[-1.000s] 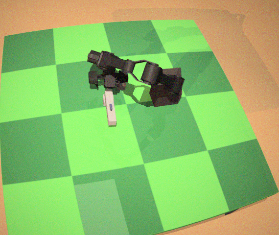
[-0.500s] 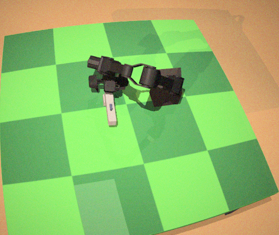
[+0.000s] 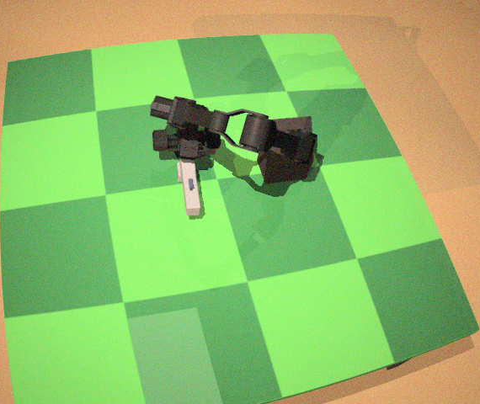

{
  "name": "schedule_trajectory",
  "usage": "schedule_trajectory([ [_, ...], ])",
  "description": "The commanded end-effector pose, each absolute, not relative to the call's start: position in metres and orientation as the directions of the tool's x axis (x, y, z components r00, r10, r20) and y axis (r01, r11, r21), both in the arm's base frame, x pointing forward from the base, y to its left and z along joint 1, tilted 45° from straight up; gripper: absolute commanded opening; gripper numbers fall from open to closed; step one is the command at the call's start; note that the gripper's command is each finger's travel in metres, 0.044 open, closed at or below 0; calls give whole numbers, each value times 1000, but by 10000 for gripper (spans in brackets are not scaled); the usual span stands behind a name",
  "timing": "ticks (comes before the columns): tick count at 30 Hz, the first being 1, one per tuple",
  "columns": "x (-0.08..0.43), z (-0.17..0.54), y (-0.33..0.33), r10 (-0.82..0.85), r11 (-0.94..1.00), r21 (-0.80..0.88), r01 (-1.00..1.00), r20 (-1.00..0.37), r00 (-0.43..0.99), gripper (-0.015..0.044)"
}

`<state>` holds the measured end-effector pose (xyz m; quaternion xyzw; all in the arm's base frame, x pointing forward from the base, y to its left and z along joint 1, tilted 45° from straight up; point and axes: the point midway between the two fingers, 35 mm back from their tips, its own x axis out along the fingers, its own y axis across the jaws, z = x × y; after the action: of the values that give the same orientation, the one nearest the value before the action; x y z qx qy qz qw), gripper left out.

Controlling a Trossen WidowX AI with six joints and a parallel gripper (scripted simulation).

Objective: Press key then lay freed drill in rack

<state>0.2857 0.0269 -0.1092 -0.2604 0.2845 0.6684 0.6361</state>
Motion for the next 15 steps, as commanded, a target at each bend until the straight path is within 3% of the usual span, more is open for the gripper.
schedule_trajectory([
  [1, 286, -109, 27, 702, -30, 49, -998, -710, -56, 46],
  [5, 286, -109, 27, 702, -30, 49, -998, -710, -56, 0],
  [15, 285, -115, 22, 705, -27, 56, -998, -707, -59, 0],
])
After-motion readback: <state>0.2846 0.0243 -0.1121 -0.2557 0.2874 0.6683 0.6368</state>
